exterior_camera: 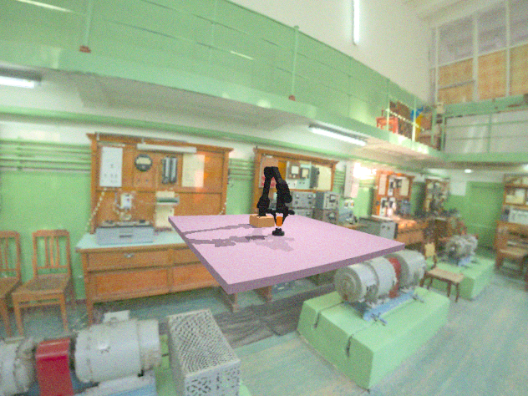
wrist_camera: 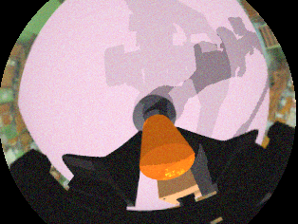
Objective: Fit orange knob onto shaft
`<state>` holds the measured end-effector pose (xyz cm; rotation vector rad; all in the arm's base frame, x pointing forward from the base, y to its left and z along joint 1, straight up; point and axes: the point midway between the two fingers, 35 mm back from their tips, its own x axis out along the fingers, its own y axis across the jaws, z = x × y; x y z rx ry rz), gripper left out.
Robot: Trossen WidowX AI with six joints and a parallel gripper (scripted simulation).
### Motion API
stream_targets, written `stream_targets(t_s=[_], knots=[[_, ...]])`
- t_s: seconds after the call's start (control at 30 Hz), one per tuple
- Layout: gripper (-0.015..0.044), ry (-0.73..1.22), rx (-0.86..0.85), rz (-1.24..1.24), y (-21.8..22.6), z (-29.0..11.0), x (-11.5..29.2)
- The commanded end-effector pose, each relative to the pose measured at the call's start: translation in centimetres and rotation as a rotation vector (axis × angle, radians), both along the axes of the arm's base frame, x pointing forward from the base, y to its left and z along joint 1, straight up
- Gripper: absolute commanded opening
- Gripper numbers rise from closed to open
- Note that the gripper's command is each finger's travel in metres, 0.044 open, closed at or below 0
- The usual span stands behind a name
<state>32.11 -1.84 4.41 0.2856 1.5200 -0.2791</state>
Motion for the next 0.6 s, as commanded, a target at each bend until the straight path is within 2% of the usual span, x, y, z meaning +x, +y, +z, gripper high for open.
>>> stream_targets(t_s=[0.0,0.57], knots=[[0.0,-0.002,0.001,-0.006,0.0,-0.12,0.02],[0.0,-0.003,0.001,-0.006,0.0,0.34,0.21]])
